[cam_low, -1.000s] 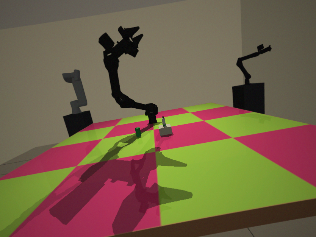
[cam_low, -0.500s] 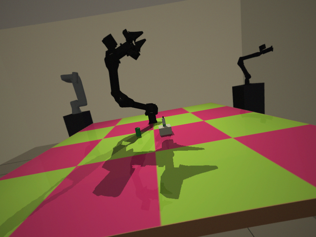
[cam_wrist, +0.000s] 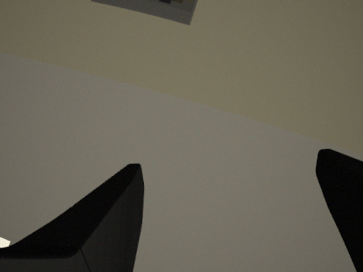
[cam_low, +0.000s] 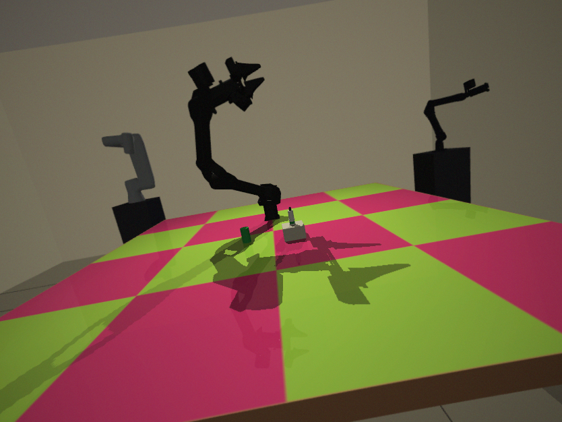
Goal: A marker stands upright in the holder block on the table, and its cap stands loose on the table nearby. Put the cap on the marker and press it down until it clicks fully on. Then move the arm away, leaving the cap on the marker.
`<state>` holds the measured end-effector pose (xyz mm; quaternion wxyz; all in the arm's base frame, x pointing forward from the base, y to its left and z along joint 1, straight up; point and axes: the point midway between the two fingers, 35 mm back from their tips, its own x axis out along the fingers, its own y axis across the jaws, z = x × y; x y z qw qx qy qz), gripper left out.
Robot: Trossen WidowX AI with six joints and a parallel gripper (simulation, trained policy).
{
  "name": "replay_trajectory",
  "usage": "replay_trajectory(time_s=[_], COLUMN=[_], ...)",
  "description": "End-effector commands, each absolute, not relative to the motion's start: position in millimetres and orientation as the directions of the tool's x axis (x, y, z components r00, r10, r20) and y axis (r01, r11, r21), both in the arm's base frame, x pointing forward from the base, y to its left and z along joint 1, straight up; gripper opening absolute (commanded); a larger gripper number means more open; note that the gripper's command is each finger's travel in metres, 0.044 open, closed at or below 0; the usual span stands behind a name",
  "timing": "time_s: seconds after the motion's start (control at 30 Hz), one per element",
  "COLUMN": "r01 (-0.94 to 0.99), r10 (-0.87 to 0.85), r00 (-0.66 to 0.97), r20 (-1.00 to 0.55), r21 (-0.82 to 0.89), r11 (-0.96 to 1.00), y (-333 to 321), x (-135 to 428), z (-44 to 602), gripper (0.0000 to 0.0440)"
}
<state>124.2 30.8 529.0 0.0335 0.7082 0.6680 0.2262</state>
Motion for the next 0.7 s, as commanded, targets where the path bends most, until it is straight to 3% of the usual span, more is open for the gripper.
replay_trajectory(time_s=[0.0, 0.67], r01=[0.928, 0.914], r10=[0.968, 0.993], r00=[-0.002, 0.016], r20=[0.252, 0.115], r21=[0.362, 0.401], r11=[-0.092, -0.061], y=[35.0, 53.8], x=[116.6, 85.2], z=[525.3, 503.8], gripper=[0.0317, 0.0318])
